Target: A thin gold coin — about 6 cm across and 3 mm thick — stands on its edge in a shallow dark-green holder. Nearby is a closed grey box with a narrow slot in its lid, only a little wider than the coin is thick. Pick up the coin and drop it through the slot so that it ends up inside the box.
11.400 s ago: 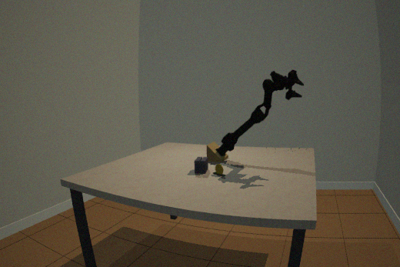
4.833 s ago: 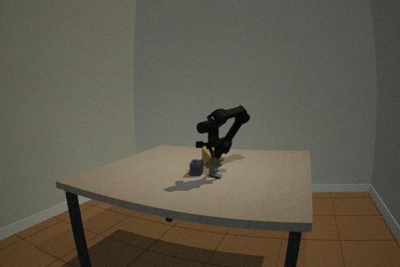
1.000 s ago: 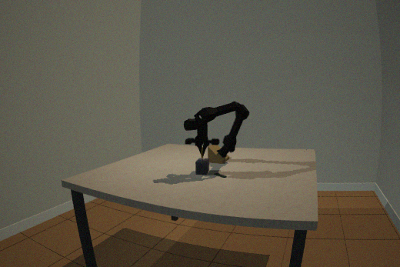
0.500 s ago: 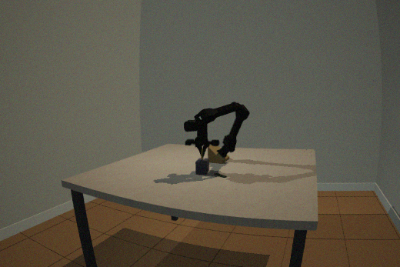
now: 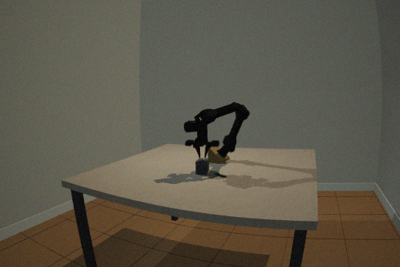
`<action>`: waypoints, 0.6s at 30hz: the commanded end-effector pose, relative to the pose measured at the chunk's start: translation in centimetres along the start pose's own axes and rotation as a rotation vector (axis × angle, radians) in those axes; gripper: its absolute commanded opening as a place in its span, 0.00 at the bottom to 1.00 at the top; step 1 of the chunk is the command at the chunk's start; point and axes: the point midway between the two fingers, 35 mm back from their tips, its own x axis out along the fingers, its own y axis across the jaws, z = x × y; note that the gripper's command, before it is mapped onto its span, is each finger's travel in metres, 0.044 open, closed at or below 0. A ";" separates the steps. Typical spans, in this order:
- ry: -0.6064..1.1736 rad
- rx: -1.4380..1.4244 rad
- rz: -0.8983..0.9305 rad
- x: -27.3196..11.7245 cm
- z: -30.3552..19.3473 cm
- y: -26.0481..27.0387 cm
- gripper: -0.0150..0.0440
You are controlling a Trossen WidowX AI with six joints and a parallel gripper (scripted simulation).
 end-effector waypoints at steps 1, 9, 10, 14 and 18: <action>0.000 -0.001 -0.001 0.0 0.0 0.0 0.53; 0.000 -0.001 -0.001 -0.3 0.0 0.0 0.62; 0.000 -0.001 -0.001 -0.5 0.0 0.0 0.66; 0.000 0.000 -0.001 -1.8 0.0 0.0 0.84; 0.000 0.001 0.000 -3.5 0.0 0.0 1.00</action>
